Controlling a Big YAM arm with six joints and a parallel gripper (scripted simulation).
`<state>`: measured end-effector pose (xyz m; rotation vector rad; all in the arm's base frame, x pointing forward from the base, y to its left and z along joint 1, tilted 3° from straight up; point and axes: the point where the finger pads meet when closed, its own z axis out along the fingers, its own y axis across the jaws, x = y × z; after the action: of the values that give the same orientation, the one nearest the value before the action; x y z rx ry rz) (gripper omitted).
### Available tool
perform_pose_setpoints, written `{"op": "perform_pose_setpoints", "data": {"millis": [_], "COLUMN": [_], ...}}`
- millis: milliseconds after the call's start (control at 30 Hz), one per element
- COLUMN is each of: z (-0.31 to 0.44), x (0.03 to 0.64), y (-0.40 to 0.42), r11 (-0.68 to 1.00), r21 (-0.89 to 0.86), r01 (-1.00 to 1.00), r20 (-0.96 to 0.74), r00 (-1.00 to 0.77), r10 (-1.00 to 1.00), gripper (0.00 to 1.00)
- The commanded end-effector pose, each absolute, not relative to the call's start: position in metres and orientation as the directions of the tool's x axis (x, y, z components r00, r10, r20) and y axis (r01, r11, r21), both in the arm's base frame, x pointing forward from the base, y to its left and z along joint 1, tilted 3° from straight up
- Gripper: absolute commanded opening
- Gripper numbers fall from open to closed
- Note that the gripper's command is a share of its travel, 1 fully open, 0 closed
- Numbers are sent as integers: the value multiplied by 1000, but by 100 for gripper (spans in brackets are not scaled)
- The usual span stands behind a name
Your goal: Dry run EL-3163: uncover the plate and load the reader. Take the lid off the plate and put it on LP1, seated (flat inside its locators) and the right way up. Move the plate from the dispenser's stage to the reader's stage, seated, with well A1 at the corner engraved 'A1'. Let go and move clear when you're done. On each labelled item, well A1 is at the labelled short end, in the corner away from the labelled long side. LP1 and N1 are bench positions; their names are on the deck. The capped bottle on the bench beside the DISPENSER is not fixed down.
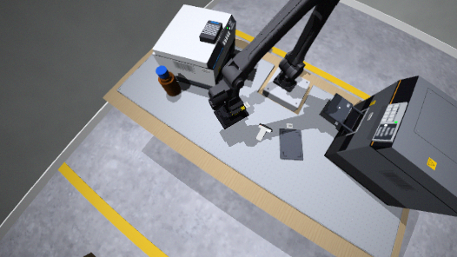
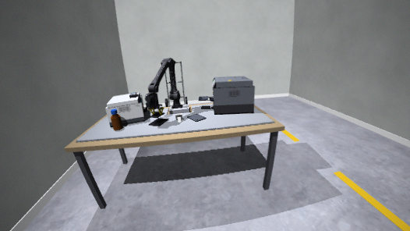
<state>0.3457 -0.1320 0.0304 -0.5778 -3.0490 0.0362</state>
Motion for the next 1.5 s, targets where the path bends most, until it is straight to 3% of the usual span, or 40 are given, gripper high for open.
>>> {"op": "perform_pose_setpoints", "data": {"millis": [0,1467], "z": [23,-11], "x": [346,344], "y": [-135,-128], "r11": [934,941], "r21": [-32,-31], "r01": [355,338], "r20": [39,46], "r00": [-934,-940], "r10": [356,339], "gripper": [85,85]}}
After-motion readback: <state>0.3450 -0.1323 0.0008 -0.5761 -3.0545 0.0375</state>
